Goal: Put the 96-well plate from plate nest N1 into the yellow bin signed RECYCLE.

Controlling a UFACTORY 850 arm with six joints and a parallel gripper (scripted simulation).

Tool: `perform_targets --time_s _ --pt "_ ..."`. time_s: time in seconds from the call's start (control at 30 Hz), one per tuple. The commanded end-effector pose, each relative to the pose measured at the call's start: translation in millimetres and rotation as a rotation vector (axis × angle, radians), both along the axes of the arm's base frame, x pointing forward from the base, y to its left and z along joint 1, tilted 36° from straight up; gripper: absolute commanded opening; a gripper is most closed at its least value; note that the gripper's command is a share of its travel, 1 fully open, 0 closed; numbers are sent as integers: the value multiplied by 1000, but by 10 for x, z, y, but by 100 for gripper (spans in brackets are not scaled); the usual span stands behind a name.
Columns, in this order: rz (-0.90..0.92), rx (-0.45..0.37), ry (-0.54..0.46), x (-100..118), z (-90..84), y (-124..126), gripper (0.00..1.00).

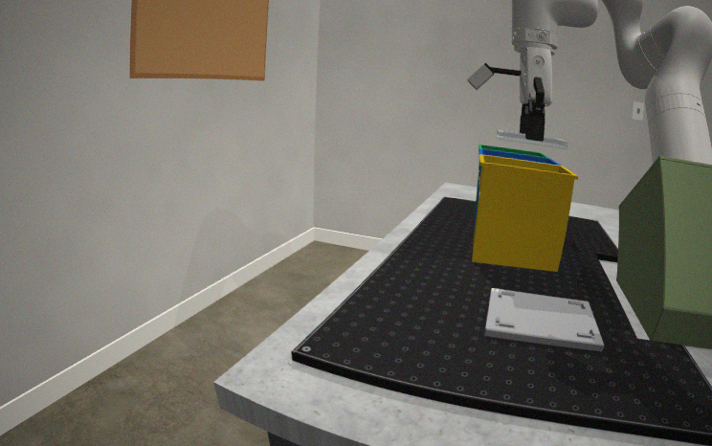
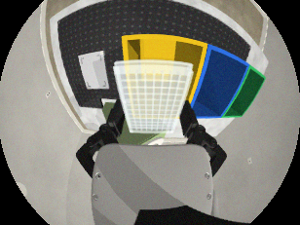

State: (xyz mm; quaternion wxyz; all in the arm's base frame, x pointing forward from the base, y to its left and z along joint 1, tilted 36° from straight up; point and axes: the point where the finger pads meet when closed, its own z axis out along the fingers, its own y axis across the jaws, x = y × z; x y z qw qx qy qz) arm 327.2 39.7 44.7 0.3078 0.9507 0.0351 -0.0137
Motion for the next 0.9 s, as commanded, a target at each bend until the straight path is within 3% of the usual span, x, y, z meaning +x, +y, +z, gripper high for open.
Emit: perform_targets --time_s 0.0,0.87 --pt "0 1 -1 33 82 -114 0" --pt "0 1 -1 45 116 -164 0"
